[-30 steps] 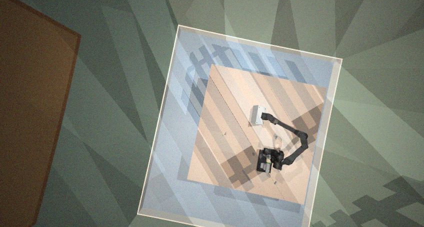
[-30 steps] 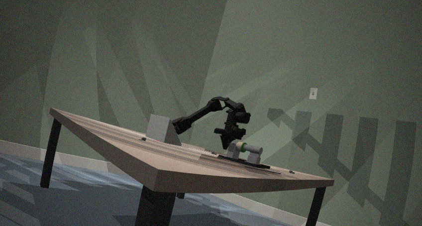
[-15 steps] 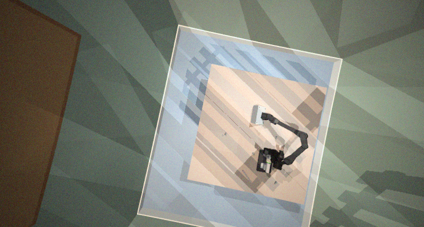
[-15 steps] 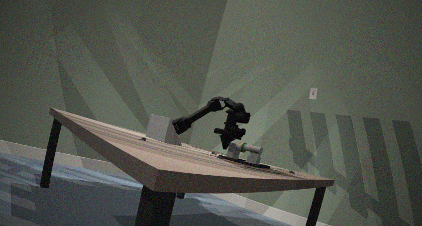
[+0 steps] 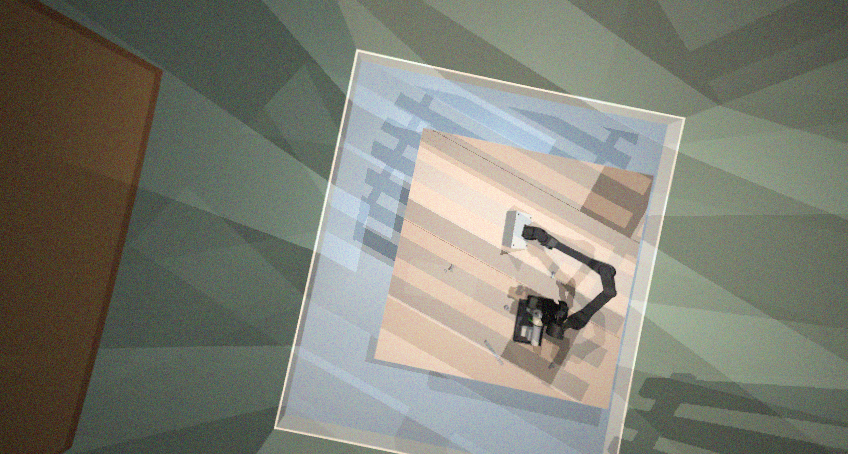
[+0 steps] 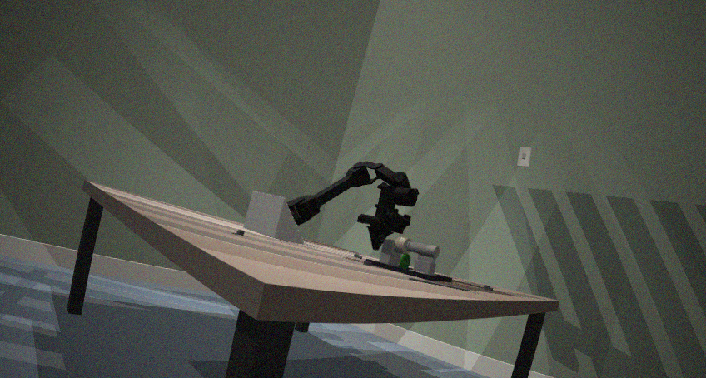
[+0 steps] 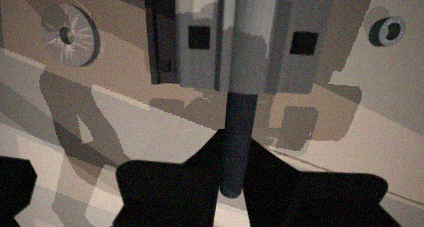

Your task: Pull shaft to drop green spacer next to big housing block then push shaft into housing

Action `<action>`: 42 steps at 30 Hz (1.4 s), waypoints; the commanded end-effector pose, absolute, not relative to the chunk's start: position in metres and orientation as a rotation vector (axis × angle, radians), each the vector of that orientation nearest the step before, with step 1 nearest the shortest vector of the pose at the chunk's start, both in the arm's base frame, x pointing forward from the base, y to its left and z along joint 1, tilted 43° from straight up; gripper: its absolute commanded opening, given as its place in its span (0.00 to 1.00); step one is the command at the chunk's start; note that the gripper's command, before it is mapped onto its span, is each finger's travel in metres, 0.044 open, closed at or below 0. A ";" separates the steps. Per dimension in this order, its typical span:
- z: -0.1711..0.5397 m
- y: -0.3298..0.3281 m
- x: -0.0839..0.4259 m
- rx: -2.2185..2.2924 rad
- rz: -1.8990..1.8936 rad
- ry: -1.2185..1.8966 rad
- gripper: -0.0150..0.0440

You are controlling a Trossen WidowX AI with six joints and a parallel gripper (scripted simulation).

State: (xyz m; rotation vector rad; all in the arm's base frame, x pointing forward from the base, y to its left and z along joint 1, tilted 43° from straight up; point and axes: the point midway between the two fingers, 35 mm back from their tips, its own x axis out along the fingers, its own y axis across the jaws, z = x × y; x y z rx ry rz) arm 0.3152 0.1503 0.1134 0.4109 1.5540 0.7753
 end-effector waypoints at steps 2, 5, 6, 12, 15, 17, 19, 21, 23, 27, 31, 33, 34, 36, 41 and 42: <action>0.113 0.150 0.314 0.409 0.778 1.553 0.25; 0.113 0.150 0.314 0.409 0.778 1.553 0.25; 0.113 0.150 0.314 0.409 0.778 1.553 0.25; 0.113 0.150 0.314 0.411 0.775 1.554 0.25; 0.113 0.150 0.314 0.411 0.775 1.554 0.25; 0.113 0.150 0.314 0.411 0.775 1.554 0.25; 0.113 0.150 0.314 0.409 0.778 1.553 0.25; 0.113 0.150 0.315 0.409 0.778 1.553 0.25; 0.113 0.150 0.315 0.409 0.778 1.553 0.25; 0.114 0.151 0.317 0.409 0.778 1.553 0.25; 0.114 0.151 0.318 0.409 0.778 1.553 0.25; 0.114 0.151 0.318 0.409 0.778 1.553 0.25; 0.114 0.151 0.318 0.409 0.778 1.553 0.25; 0.114 0.151 0.319 0.409 0.778 1.553 0.25; 0.114 0.152 0.320 0.409 0.778 1.553 0.25; 0.114 0.152 0.321 0.409 0.778 1.553 0.25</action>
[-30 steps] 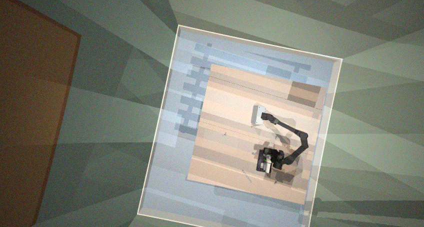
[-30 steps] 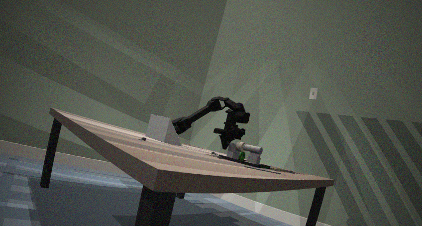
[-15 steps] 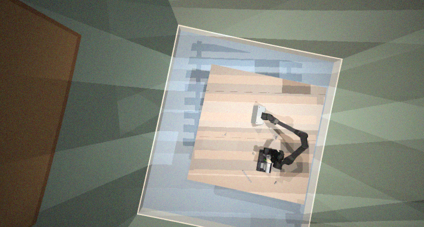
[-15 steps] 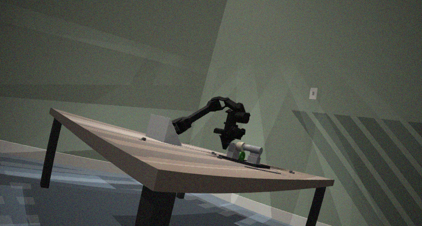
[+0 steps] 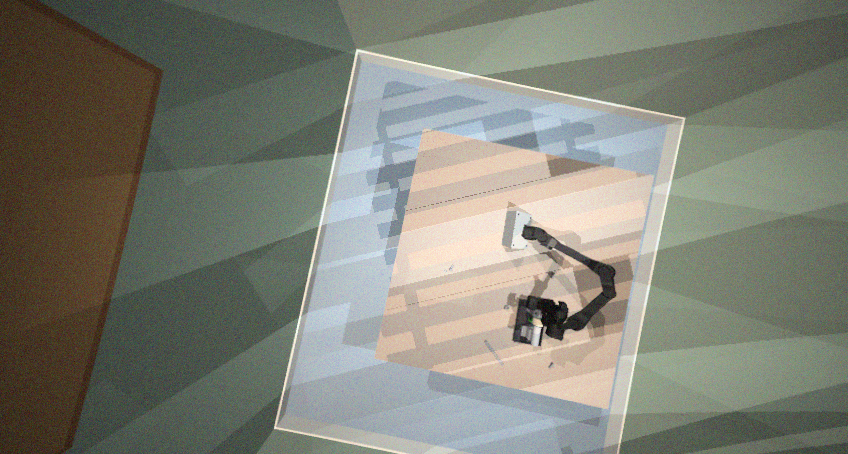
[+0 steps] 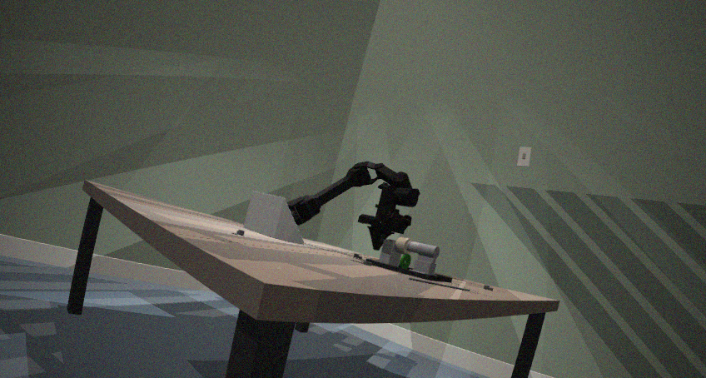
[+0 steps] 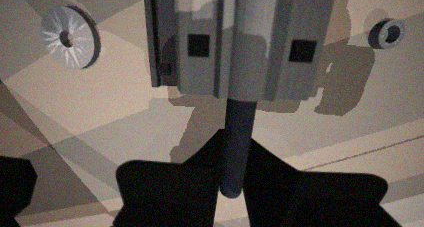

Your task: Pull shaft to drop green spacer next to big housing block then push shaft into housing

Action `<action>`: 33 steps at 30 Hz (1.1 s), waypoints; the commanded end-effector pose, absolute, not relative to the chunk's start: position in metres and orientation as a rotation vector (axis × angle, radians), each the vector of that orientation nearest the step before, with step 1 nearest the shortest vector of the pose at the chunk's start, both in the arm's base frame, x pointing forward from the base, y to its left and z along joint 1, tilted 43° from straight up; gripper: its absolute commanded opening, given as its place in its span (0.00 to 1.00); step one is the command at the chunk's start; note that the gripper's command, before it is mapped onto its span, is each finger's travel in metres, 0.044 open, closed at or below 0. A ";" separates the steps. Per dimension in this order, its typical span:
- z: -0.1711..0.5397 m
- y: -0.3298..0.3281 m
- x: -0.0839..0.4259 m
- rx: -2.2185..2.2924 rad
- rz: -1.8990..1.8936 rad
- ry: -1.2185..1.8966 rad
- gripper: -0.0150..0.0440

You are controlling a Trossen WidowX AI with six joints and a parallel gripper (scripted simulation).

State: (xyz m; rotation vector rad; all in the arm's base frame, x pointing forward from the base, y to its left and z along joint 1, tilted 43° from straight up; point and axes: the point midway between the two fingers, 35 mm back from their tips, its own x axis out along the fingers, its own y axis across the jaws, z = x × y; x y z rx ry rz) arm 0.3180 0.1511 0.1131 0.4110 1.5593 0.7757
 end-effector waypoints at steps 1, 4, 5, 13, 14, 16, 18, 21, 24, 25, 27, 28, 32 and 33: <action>0.114 0.152 0.321 0.409 0.778 1.553 0.25; 0.114 0.152 0.322 0.409 0.778 1.553 0.25; 0.114 0.152 0.322 0.409 0.778 1.553 0.25; 0.114 0.152 0.324 0.409 0.778 1.553 0.25; 0.114 0.153 0.324 0.409 0.778 1.553 0.25; 0.114 0.153 0.325 0.409 0.778 1.552 0.25; 0.114 0.153 0.326 0.409 0.778 1.552 0.25; 0.114 0.153 0.326 0.409 0.778 1.552 0.25; 0.114 0.153 0.327 0.409 0.778 1.552 0.25; 0.114 0.153 0.328 0.409 0.778 1.552 0.25; 0.114 0.153 0.328 0.409 0.778 1.552 0.25; 0.114 0.153 0.328 0.409 0.778 1.552 0.25; 0.114 0.154 0.329 0.409 0.778 1.552 0.25; 0.114 0.154 0.330 0.409 0.778 1.552 0.25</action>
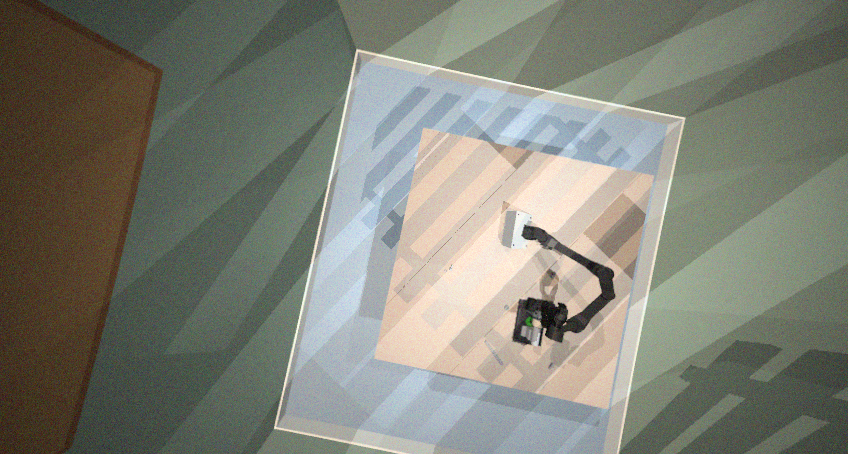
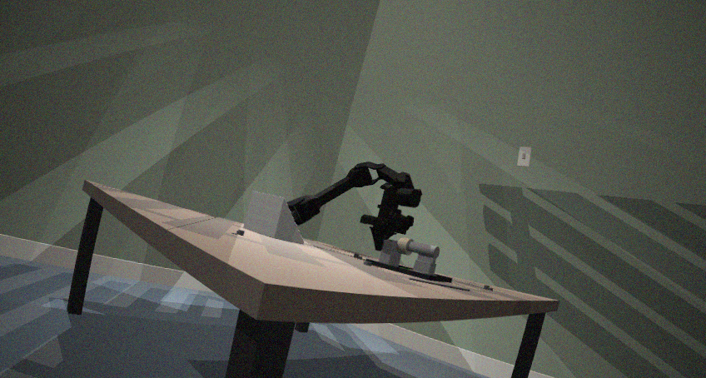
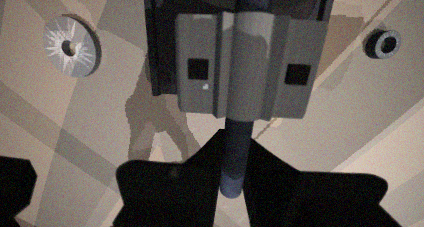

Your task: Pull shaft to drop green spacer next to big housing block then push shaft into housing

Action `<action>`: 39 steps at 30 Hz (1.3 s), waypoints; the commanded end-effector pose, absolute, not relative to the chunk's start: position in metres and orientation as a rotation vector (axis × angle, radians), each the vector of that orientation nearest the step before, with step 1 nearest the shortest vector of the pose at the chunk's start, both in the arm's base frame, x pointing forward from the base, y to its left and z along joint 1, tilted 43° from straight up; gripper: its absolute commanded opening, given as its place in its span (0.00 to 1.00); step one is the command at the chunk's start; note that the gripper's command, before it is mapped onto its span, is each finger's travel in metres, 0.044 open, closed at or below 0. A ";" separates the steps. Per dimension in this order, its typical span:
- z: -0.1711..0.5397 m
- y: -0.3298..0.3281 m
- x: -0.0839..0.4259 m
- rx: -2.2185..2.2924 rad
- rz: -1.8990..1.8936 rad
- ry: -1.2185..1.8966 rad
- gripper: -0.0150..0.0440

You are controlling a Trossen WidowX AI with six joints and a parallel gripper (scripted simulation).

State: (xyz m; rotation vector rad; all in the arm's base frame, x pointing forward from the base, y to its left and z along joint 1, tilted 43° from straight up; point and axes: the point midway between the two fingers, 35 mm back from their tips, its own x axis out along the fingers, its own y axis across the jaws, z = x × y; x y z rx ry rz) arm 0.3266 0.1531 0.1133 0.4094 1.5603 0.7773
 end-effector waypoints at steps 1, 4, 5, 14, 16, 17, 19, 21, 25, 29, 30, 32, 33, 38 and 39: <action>0.114 0.154 0.330 0.409 0.778 1.552 0.25; 0.114 0.154 0.331 0.409 0.778 1.552 0.25; 0.114 0.154 0.331 0.409 0.778 1.552 0.25; 0.115 0.155 0.334 0.409 0.778 1.552 0.25; 0.115 0.155 0.334 0.409 0.778 1.552 0.25; 0.115 0.155 0.334 0.409 0.778 1.552 0.25; 0.115 0.155 0.335 0.409 0.778 1.552 0.25; 0.115 0.155 0.335 0.409 0.778 1.552 0.25; 0.115 0.155 0.337 0.409 0.778 1.552 0.25; 0.115 0.156 0.338 0.409 0.778 1.552 0.25; 0.115 0.156 0.338 0.409 0.778 1.552 0.25; 0.115 0.156 0.338 0.409 0.778 1.552 0.25; 0.115 0.156 0.339 0.409 0.778 1.552 0.25; 0.115 0.156 0.340 0.409 0.778 1.551 0.25; 0.115 0.156 0.340 0.409 0.778 1.551 0.25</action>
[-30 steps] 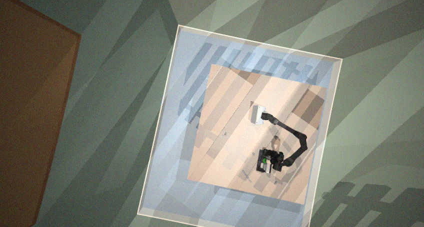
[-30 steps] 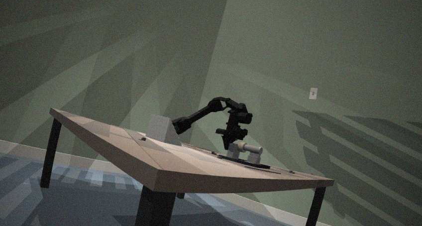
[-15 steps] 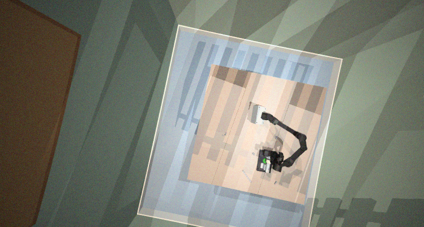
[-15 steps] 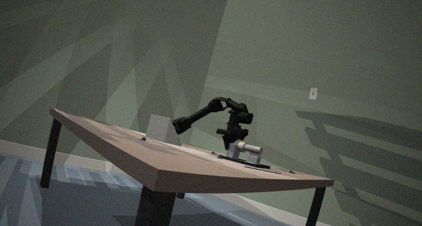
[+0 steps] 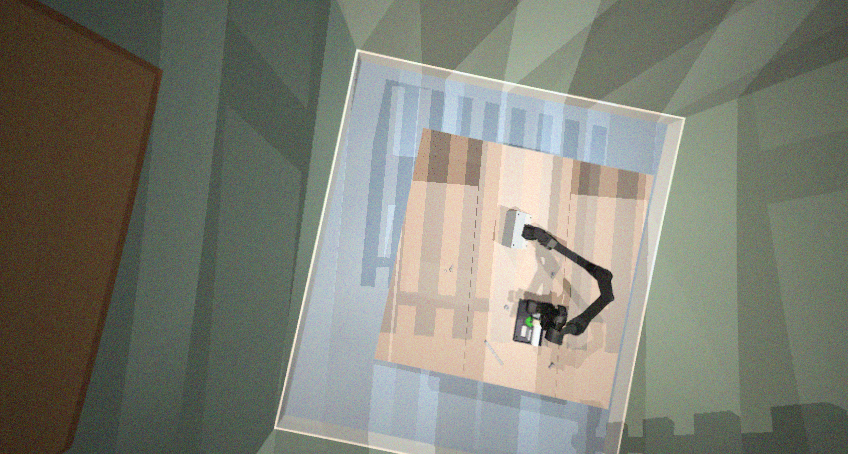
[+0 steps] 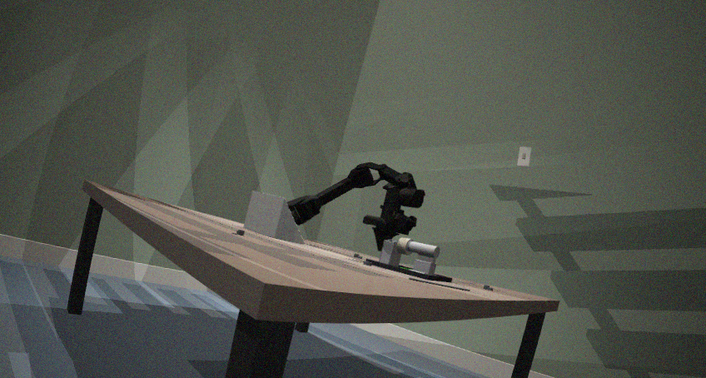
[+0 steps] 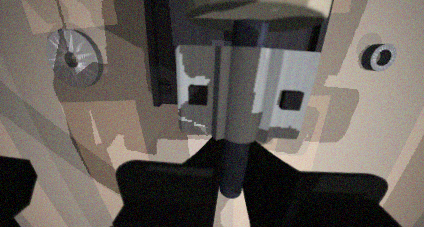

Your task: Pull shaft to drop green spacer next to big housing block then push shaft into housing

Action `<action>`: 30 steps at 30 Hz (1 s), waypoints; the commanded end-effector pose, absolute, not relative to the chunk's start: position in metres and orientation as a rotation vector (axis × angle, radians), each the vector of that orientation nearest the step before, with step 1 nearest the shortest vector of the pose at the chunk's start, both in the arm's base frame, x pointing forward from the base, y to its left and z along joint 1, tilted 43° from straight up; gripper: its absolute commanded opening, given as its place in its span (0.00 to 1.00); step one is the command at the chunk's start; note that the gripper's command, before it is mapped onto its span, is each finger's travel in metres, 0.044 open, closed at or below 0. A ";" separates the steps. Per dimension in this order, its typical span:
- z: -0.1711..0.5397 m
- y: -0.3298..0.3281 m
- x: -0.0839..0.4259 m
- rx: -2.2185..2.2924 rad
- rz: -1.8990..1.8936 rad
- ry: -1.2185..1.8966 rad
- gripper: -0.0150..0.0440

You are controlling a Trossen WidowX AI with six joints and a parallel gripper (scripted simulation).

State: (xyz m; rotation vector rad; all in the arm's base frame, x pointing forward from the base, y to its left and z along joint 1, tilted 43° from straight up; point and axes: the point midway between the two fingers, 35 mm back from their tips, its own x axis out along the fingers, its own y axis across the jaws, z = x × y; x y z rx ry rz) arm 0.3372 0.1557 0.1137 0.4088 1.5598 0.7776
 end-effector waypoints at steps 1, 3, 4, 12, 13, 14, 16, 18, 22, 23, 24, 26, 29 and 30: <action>0.115 0.156 0.341 0.409 0.778 1.551 0.25; 0.115 0.157 0.341 0.409 0.778 1.551 0.25; 0.115 0.157 0.342 0.409 0.778 1.551 0.25; 0.115 0.157 0.344 0.409 0.778 1.551 0.25; 0.115 0.157 0.344 0.409 0.778 1.551 0.25; 0.115 0.157 0.344 0.409 0.778 1.551 0.25; 0.115 0.157 0.345 0.409 0.778 1.551 0.25; 0.115 0.158 0.345 0.409 0.778 1.551 0.25; 0.115 0.158 0.345 0.409 0.778 1.551 0.25; 0.115 0.158 0.345 0.409 0.778 1.551 0.25; 0.115 0.158 0.345 0.409 0.778 1.551 0.25; 0.115 0.158 0.345 0.409 0.778 1.551 0.25; 0.114 0.157 0.341 0.410 0.777 1.565 0.39; 0.114 0.157 0.341 0.410 0.777 1.565 0.43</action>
